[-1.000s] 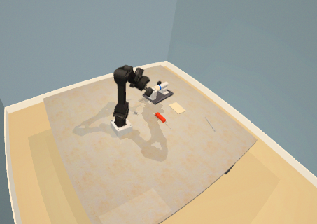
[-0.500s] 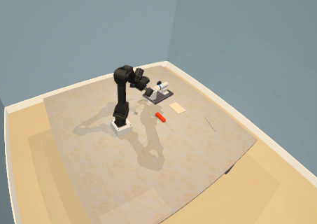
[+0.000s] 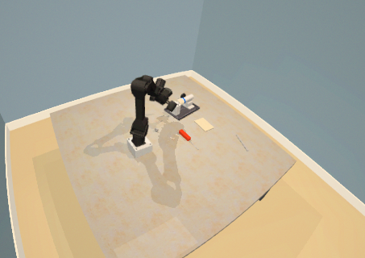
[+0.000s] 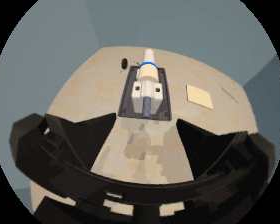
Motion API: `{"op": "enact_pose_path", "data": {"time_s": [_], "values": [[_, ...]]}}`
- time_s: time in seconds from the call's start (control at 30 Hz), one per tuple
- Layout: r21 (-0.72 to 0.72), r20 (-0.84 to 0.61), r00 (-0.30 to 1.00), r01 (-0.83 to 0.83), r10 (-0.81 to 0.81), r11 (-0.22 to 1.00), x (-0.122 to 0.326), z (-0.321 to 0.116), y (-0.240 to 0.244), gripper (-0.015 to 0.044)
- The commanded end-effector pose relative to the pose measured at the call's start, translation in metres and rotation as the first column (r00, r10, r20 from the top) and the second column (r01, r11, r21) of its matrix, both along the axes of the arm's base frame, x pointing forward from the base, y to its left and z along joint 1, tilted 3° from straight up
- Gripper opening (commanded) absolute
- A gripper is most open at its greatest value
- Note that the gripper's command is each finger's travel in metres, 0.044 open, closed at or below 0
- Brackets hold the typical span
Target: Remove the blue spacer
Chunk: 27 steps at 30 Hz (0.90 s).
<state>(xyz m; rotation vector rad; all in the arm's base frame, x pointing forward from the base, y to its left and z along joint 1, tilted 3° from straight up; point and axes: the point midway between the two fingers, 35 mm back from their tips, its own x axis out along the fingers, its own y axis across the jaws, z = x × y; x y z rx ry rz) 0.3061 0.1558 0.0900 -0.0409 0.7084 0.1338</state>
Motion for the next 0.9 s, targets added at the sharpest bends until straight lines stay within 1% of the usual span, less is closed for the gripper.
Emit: {"op": "enact_pose_path", "data": {"time_s": [0.0,0.07,0.33,0.5,0.67,0.73,0.87], "values": [[-0.005,-0.009,1.000,-0.007,0.007,1.000,0.000,-0.001,0.001,0.0440],[-0.018,-0.055,0.998,-0.012,0.011,1.000,0.006,0.000,0.004,0.0440],[-0.080,-0.334,0.943,-0.039,0.010,0.996,0.030,0.006,0.018,0.0440],[-0.100,-0.501,0.865,-0.050,-0.007,0.994,0.040,0.012,0.019,0.0440],[-0.100,-0.653,0.757,-0.052,-0.026,0.994,0.048,0.020,0.010,0.0440],[-0.097,-0.690,0.723,-0.051,-0.030,0.994,0.049,0.023,0.007,0.0440],[-0.096,-0.695,0.719,-0.051,-0.031,0.994,0.049,0.023,0.007,0.0440]]}}
